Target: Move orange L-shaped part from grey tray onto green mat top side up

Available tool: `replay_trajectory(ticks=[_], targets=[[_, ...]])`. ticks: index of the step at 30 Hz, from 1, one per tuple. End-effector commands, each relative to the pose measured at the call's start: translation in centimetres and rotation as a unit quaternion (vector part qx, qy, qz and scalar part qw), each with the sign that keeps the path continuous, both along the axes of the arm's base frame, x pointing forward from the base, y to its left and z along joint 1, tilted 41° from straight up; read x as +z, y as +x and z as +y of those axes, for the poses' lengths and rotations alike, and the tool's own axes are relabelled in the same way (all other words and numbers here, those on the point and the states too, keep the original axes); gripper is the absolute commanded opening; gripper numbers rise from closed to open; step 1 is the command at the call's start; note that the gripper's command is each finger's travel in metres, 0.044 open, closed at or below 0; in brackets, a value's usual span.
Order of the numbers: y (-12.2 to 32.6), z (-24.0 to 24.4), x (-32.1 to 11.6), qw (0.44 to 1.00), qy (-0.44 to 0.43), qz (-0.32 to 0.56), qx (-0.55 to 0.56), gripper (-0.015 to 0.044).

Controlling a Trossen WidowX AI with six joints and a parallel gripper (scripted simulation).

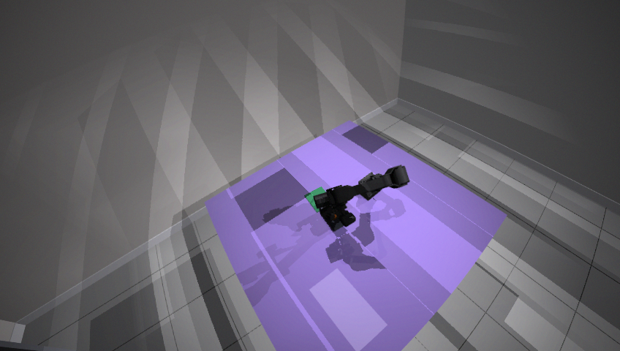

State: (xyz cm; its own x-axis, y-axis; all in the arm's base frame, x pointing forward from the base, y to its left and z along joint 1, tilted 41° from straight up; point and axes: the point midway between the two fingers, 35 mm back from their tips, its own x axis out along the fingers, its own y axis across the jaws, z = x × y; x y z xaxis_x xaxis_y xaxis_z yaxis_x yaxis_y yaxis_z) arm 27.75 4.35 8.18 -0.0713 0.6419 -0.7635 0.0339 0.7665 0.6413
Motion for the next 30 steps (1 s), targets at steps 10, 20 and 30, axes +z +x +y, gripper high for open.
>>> replay_trajectory(ticks=[10,20,30], targets=[[0.32,-4.19,3.62,1.0,-0.001,-0.008,-0.011,0.018],[0.32,-4.19,3.62,1.0,-0.001,-0.008,-0.011,0.018],[0.32,-4.19,3.62,1.0,-0.001,-0.008,-0.011,0.018]])
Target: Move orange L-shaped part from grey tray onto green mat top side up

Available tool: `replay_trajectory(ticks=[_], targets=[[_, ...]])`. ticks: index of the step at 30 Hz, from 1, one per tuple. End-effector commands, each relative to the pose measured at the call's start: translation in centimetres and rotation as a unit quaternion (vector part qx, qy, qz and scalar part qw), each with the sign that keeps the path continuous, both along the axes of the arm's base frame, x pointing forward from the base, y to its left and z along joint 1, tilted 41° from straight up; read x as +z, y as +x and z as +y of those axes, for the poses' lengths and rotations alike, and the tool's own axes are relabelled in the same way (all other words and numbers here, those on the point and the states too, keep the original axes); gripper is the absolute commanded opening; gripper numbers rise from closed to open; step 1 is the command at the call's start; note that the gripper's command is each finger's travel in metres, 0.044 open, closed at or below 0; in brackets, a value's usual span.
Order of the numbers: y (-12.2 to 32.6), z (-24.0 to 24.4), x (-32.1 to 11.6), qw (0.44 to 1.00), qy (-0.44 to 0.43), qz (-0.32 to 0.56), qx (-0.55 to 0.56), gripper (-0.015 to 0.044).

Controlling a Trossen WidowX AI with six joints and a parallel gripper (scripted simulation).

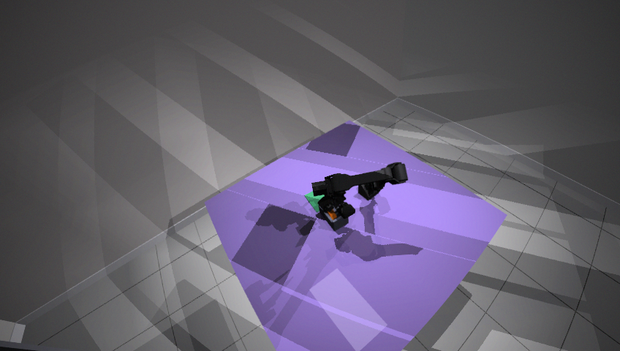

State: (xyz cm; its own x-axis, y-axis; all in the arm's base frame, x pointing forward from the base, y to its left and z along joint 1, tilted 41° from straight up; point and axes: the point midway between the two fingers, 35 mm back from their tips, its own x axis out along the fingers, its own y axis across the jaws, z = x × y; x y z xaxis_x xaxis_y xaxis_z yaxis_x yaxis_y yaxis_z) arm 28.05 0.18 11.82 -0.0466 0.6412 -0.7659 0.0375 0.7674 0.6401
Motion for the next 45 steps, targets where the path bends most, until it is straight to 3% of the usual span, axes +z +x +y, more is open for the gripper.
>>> replay_trajectory(ticks=[1,5,11,22,36,45], targets=[[0.0,0.0,0.0,1.0,0.0,0.0,-0.002,0.018],[0.2,-0.5,-0.4,0.998,0.002,-0.043,0.051,0.028],[0.6,-2.4,-1.8,0.949,0.013,-0.2,0.242,0.028],[0.8,-5.9,-4.6,0.711,0.035,-0.447,0.542,0.028],[0.8,-5.9,-4.7,0.705,0.035,-0.451,0.546,0.028],[0.6,-4.0,-7.0,0.705,0.035,-0.451,0.546,0.028]])
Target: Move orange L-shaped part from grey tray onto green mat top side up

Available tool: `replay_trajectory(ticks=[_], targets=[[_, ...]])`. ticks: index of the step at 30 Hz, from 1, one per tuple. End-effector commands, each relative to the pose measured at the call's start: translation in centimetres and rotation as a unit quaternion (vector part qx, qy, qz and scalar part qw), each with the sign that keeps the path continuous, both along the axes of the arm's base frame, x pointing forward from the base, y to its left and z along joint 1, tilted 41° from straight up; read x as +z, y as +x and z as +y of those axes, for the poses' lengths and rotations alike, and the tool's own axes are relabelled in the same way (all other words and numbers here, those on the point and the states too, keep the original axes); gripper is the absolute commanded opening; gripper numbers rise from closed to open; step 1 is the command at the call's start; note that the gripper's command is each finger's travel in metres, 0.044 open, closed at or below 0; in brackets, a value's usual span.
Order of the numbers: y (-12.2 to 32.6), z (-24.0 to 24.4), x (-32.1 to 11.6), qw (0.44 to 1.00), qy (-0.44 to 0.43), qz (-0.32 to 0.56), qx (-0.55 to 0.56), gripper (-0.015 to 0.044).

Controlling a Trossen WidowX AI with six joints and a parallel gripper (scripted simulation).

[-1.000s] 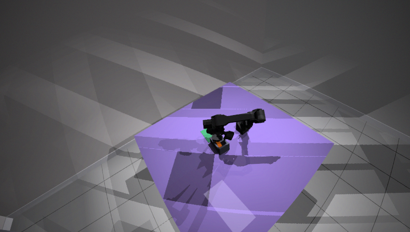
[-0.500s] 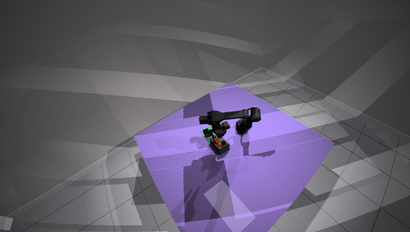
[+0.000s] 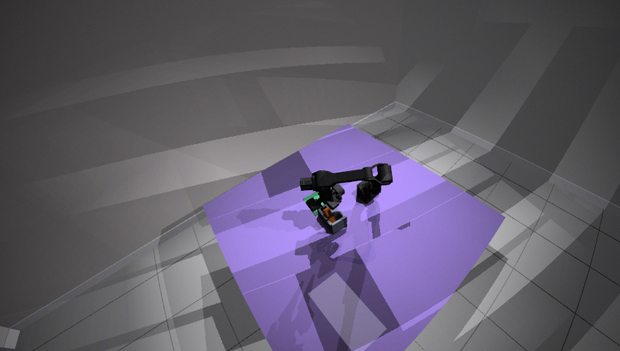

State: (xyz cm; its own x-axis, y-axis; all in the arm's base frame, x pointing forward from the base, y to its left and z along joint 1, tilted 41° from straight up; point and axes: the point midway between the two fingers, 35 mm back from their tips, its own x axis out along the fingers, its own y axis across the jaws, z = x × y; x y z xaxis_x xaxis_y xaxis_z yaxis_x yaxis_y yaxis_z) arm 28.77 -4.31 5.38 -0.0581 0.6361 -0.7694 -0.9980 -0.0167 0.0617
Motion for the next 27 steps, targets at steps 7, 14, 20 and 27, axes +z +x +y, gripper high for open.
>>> replay_trajectory(ticks=[7,14,20,27], targets=[[-0.1,0.9,-1.1,1.0,0.001,0.001,-0.003,0.028],[-0.1,1.6,-2.0,1.0,0.002,0.001,-0.003,0.028],[-0.2,2.3,-2.8,1.0,0.002,0.001,-0.003,0.028],[-0.3,3.0,-3.6,1.0,0.002,0.001,-0.003,0.028]])
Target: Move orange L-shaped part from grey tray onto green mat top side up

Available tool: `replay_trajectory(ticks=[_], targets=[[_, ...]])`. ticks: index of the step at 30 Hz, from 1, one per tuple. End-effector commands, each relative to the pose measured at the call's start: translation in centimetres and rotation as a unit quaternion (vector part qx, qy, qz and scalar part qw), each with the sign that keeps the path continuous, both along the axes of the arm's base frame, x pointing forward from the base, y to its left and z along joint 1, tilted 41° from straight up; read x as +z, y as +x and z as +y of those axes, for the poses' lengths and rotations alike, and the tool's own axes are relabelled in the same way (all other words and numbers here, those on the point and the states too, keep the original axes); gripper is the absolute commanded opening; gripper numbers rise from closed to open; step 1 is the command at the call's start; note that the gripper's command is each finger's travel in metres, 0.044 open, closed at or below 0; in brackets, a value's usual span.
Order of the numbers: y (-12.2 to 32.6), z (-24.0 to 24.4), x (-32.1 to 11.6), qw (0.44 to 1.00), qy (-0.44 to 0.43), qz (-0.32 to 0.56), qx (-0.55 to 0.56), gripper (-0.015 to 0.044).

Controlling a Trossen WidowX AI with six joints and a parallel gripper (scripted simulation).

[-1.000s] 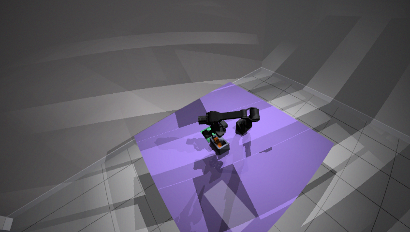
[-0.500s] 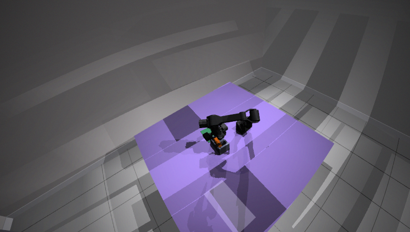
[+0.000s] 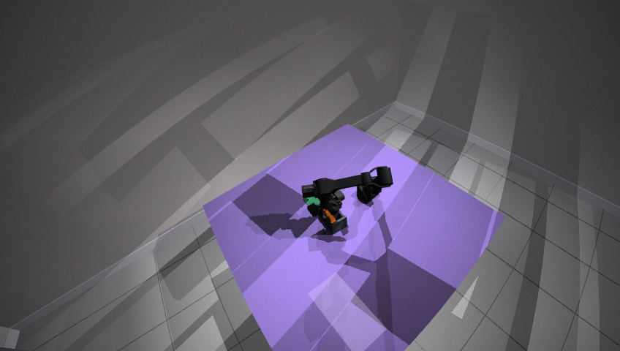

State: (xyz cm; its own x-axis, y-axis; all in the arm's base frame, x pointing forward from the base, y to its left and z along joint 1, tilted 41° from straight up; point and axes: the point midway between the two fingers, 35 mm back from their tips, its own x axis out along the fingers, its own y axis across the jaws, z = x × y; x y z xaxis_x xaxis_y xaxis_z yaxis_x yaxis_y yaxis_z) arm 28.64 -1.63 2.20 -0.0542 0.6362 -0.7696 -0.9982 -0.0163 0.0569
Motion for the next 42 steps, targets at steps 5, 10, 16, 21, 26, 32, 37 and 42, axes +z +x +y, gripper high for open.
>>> replay_trajectory(ticks=[5,10,16,21,26,32,37,42], targets=[[-0.3,0.8,-1.0,1.0,0.002,0.003,-0.003,0.028],[-0.1,0.7,-0.8,1.0,0.001,0.0,0.0,0.0201],[-0.1,0.7,-0.8,1.0,0.001,0.0,0.0,0.0122],[-0.1,0.7,-0.8,1.0,0.001,0.0,0.0,0.0089],[-0.1,0.7,-0.8,1.0,0.001,0.0,0.0,0.0],[-0.1,0.6,-0.7,1.0,0.001,0.001,0.0,0.0],[-0.1,0.2,-0.2,1.0,0.001,0.002,-0.001,0.0],[-0.1,-0.3,0.4,1.0,0.001,0.002,-0.002,0.0]])
